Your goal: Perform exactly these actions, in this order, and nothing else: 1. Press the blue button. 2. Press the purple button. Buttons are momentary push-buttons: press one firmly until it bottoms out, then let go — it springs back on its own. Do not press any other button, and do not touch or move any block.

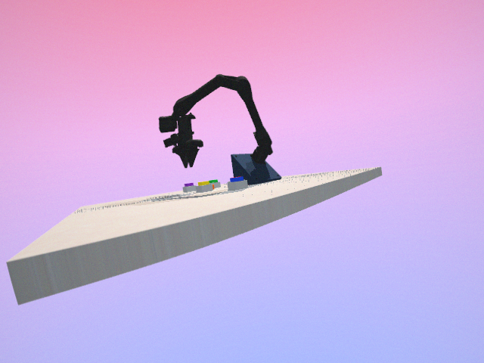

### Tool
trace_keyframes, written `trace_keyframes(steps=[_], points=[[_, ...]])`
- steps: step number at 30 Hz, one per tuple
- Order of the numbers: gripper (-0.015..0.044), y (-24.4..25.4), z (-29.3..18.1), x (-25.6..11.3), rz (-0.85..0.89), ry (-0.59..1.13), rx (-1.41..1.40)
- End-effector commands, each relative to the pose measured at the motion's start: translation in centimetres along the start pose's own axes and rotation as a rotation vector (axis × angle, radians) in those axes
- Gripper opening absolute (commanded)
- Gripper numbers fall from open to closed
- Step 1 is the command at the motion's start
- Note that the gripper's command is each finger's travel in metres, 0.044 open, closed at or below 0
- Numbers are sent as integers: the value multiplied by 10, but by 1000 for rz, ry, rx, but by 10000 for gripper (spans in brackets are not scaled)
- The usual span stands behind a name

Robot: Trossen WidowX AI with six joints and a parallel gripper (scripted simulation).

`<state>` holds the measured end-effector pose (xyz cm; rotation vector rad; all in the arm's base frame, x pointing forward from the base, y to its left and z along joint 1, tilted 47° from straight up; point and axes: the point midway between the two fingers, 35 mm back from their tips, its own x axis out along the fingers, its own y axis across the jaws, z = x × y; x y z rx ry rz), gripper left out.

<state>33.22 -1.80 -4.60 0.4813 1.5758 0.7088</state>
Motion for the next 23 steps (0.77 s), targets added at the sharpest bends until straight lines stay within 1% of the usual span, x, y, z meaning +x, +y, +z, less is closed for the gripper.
trace_keyframes(steps=[1, 3, 4, 9, 14, 16, 23], points=[[335, 66, 2, -14, 0, -1, 7], [387, 100, -1, -20, 2, -2, 7], [400, 118, -3, -23, 4, -3, 6], [400, 199, -30, -32, 23, 0, 4], [400, 266, -74, -37, 54, 12, -1], [400, 274, -82, -38, 60, 15, -2], [400, 274, -82, -38, 60, 15, -2]])
